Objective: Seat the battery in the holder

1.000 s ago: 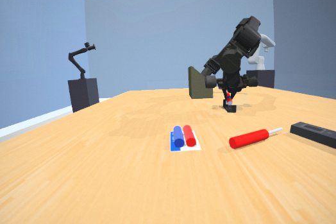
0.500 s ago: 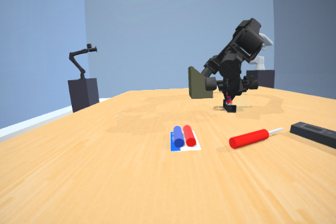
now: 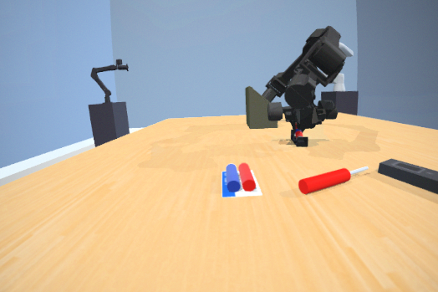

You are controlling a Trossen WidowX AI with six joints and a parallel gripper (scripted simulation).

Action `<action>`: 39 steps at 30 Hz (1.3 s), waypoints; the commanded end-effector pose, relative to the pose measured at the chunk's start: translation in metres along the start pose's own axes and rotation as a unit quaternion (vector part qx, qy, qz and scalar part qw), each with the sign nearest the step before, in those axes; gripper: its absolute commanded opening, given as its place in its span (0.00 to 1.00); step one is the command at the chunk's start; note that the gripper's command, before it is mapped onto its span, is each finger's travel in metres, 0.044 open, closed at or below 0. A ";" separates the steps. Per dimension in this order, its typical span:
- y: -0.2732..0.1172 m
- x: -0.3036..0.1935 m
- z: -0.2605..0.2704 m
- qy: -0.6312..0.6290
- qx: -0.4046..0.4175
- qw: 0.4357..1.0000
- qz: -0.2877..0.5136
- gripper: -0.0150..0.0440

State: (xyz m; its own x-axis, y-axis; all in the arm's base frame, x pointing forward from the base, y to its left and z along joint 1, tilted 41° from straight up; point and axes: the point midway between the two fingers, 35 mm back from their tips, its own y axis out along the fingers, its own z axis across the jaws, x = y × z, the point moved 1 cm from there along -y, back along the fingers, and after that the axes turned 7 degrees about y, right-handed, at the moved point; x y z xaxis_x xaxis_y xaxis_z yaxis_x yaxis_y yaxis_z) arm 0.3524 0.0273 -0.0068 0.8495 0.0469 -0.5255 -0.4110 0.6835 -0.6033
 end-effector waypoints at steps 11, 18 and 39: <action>-0.003 0.008 0.001 -0.004 -0.003 1.000 0.000 0.36; -0.005 0.012 0.002 -0.004 -0.003 1.000 -0.004 0.36; -0.009 0.021 0.003 -0.004 -0.004 1.000 -0.024 0.36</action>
State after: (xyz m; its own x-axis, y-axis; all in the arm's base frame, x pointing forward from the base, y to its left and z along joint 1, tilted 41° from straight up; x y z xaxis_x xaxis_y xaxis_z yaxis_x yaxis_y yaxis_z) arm 0.3714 0.0243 -0.0097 0.8607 0.0348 -0.5080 -0.3932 0.6794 -0.6196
